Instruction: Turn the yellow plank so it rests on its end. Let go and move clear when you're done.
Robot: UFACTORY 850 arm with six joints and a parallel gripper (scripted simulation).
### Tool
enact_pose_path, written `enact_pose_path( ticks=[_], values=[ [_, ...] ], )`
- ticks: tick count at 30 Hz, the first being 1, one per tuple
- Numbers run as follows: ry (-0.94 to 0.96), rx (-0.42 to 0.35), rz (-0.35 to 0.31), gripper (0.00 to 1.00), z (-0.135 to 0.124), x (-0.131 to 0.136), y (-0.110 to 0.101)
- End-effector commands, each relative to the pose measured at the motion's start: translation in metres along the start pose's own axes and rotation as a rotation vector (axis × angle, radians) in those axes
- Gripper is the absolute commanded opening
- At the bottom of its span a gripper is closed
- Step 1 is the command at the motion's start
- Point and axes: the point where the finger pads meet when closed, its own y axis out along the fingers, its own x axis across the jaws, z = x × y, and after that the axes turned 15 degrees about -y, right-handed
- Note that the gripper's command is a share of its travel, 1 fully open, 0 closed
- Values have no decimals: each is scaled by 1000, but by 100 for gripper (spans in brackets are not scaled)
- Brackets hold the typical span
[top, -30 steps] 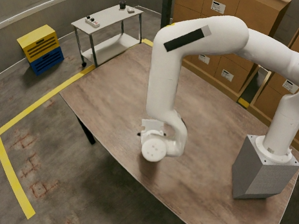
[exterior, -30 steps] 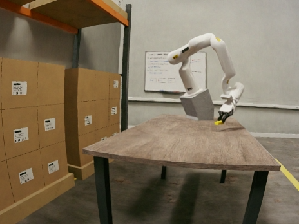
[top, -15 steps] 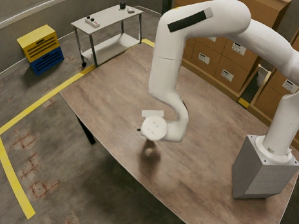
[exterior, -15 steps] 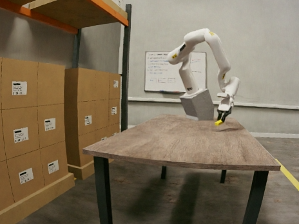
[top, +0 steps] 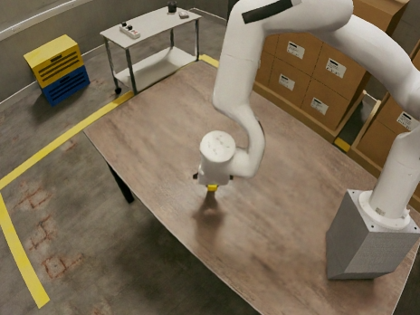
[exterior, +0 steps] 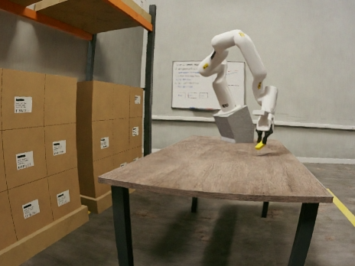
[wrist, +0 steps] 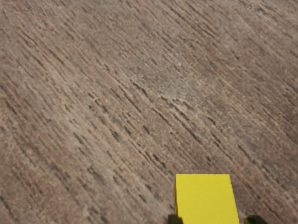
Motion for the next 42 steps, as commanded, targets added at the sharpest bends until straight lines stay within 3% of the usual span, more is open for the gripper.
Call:
enact_pose_path(
  ticks=[1,6,11,13,17,33,42],
  values=[
    [-3,-30,3,34,1,0,0],
    [-4,-46,3,34,1,1,1],
    [-7,-185,26,34,2,4,2],
    [-7,-185,26,34,2,4,2],
    [-3,-277,67,34,5,1,1],
    [-3,-289,69,34,9,3,2],
    [-11,-371,62,34,7,9,3]
  ],
)
